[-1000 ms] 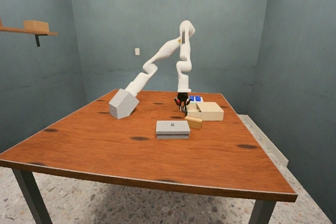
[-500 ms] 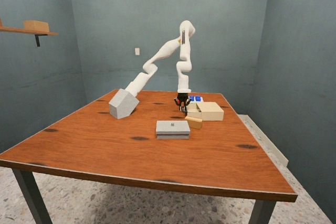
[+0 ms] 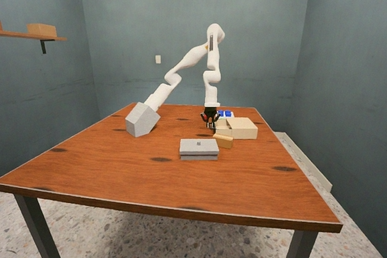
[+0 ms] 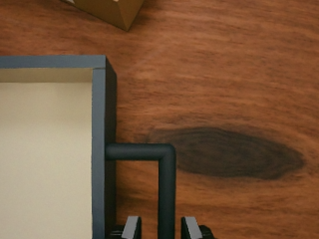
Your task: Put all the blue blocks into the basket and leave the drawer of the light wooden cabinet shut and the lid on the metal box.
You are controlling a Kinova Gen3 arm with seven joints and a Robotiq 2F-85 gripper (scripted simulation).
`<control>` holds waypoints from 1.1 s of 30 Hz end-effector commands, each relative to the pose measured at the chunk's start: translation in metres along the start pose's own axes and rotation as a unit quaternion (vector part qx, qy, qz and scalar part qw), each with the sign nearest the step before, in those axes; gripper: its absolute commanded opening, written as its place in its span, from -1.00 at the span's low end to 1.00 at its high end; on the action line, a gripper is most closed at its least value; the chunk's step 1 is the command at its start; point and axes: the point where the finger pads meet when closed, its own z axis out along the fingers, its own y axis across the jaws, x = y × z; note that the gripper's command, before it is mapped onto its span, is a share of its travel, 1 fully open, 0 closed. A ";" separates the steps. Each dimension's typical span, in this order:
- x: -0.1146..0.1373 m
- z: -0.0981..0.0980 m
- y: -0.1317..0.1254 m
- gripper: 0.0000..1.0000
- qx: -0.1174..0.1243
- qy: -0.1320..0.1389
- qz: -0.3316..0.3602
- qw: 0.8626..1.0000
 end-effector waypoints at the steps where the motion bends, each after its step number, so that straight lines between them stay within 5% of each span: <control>1: 0.000 0.001 0.000 -0.39 0.000 0.001 0.000 1.000; 33: 0.000 0.000 -0.010 -0.39 0.001 0.001 -0.001 1.000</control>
